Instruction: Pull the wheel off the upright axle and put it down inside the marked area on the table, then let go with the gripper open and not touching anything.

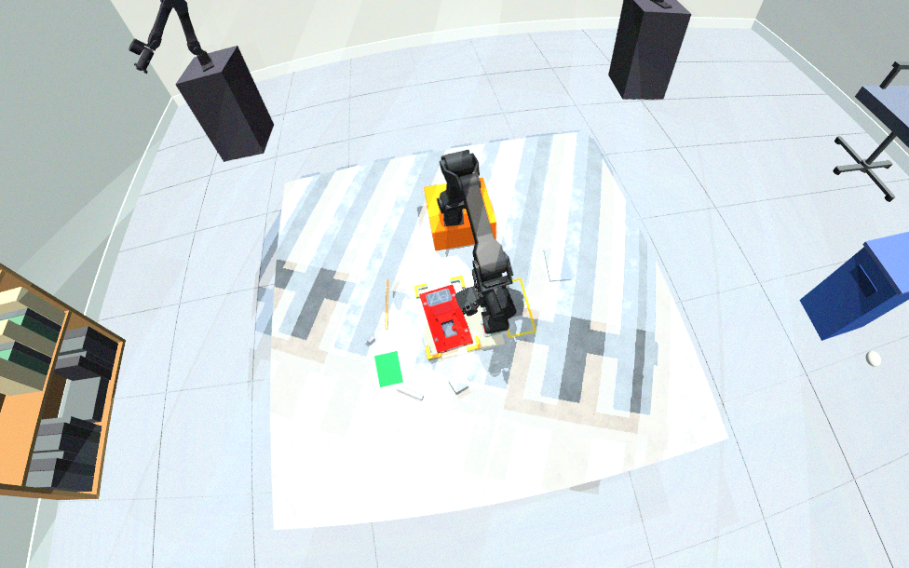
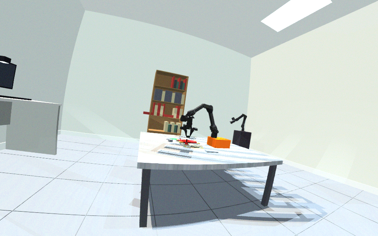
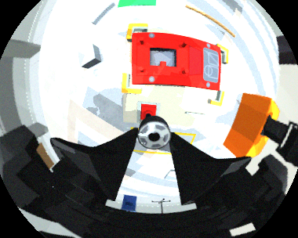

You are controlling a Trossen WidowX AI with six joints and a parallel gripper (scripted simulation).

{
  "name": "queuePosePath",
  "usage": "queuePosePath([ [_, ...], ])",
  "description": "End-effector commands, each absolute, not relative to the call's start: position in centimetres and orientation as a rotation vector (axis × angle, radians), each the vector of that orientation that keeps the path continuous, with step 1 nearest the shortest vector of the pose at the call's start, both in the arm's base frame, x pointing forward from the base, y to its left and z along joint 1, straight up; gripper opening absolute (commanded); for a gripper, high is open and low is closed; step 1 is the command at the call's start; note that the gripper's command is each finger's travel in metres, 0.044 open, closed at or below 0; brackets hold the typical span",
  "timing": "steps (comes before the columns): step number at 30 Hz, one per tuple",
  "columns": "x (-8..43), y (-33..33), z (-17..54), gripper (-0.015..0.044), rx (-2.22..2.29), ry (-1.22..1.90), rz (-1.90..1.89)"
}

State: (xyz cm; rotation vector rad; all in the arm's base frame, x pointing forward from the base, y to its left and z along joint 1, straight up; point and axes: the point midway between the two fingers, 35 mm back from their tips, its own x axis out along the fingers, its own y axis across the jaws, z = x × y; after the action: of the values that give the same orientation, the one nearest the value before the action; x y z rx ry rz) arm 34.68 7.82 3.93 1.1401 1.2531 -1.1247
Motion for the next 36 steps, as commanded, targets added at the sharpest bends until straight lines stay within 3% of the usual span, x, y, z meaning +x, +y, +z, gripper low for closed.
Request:
queuePosePath([
  [1,34.7,7.8,5.5,0.0,1.154,1.237,-1.11],
  [24,29.2,16.2,5.4,0.0,1.158,1.247,-1.109],
  [36,29.0,16.4,3.4,0.0,1.158,1.248,-1.109],
])
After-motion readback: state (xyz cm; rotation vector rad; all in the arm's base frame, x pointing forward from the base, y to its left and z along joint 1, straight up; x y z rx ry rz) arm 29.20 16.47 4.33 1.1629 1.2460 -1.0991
